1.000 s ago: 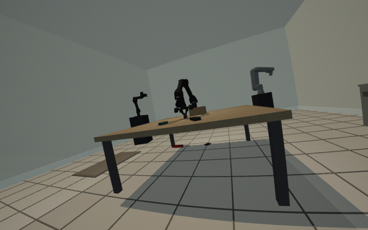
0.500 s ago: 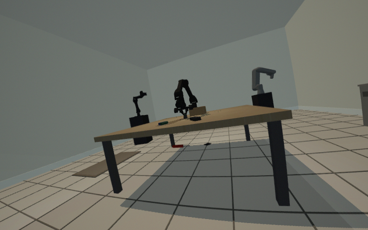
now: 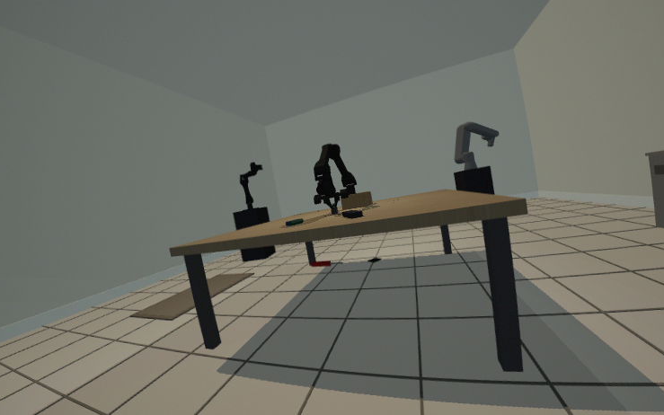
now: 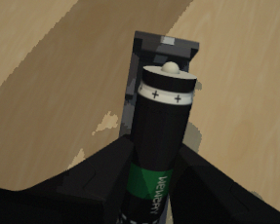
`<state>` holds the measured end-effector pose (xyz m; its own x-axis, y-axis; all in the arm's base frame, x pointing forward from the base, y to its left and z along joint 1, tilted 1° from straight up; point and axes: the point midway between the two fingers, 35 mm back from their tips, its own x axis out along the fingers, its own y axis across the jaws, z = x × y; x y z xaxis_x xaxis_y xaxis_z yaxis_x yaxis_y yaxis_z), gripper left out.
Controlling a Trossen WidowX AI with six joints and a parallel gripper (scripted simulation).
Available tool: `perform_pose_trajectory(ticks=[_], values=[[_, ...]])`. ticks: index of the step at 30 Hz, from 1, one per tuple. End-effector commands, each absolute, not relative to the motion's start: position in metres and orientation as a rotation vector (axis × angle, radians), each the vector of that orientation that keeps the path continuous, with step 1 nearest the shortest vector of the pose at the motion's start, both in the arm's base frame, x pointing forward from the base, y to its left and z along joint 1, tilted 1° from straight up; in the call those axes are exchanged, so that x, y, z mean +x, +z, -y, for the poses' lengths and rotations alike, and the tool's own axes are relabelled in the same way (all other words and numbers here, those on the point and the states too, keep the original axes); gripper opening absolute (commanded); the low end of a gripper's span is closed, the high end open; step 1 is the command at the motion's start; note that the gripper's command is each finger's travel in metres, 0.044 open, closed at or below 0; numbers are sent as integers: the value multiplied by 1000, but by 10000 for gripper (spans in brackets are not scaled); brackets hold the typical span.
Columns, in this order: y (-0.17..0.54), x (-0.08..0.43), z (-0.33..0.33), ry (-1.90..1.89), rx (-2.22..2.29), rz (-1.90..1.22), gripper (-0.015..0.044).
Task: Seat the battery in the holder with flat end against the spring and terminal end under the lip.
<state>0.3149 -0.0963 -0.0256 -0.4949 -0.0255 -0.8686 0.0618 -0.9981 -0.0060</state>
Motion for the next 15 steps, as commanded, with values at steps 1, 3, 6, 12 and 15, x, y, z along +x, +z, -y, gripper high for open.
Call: perform_pose_trajectory(ticks=[1, 3, 6, 12, 15], values=[[-26, 321, 96, -2667, 1568, -53, 60], [-26, 322, 96, -2667, 1568, -54, 60], [-27, 322, 96, -2665, 1572, -54, 60], [-28, 321, 96, -2646, 1610, -57, 60], [-28, 321, 96, -2636, 1629, -58, 60]])
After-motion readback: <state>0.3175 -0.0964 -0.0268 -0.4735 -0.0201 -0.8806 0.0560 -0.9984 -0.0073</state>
